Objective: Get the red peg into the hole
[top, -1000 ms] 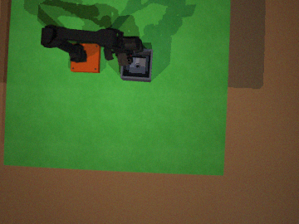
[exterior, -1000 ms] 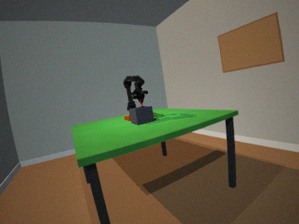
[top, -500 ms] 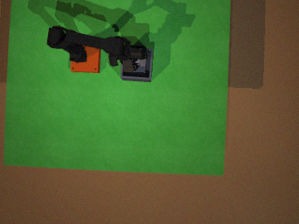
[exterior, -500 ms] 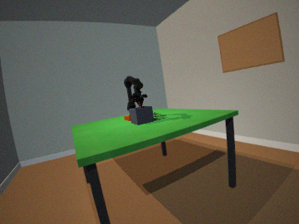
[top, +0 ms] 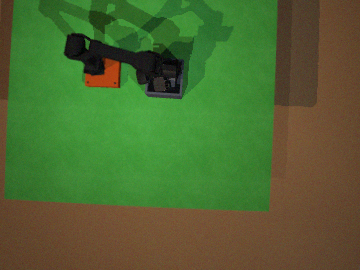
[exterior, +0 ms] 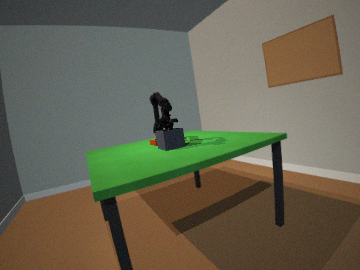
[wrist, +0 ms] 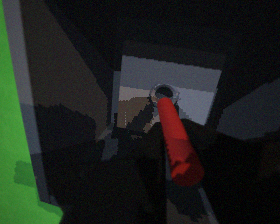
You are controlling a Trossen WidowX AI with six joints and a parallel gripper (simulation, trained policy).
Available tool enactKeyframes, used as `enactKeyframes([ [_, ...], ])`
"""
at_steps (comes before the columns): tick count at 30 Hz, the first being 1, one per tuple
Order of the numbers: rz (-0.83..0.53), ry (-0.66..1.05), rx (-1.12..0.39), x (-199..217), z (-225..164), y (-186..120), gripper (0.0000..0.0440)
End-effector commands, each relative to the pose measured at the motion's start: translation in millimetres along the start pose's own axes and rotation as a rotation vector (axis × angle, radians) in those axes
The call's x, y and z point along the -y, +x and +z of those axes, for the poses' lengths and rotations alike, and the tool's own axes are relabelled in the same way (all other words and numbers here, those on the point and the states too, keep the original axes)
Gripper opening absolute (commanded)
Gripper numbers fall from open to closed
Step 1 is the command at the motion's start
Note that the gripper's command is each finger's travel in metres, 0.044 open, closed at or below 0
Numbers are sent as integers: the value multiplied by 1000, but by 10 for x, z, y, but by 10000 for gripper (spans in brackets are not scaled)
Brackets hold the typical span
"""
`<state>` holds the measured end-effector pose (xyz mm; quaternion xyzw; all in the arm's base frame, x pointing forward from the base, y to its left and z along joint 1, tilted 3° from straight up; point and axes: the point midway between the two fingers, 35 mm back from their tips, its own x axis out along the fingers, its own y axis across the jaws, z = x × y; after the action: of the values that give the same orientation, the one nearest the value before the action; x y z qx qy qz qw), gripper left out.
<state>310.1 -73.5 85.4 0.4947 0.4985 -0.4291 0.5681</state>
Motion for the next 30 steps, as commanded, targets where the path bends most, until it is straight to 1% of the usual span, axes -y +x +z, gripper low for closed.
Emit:
enactKeyframes([
  [1, -13, -17, -15, 2, -1, 122, 0],
  [6, -25, -38, -13, -4, 18, 234, 1],
  [8, -37, -44, -15, 4, 23, 266, 44],
  [12, -53, -62, -17, -11, 37, 292, 108],
  [18, -50, -58, -65, -38, 27, 234, 109],
  [19, -46, -55, -72, -46, 36, 218, 114],
  [20, -41, -51, -81, -55, 43, 203, 129],
  [30, 30, -25, -174, -195, 86, -78, 166],
])
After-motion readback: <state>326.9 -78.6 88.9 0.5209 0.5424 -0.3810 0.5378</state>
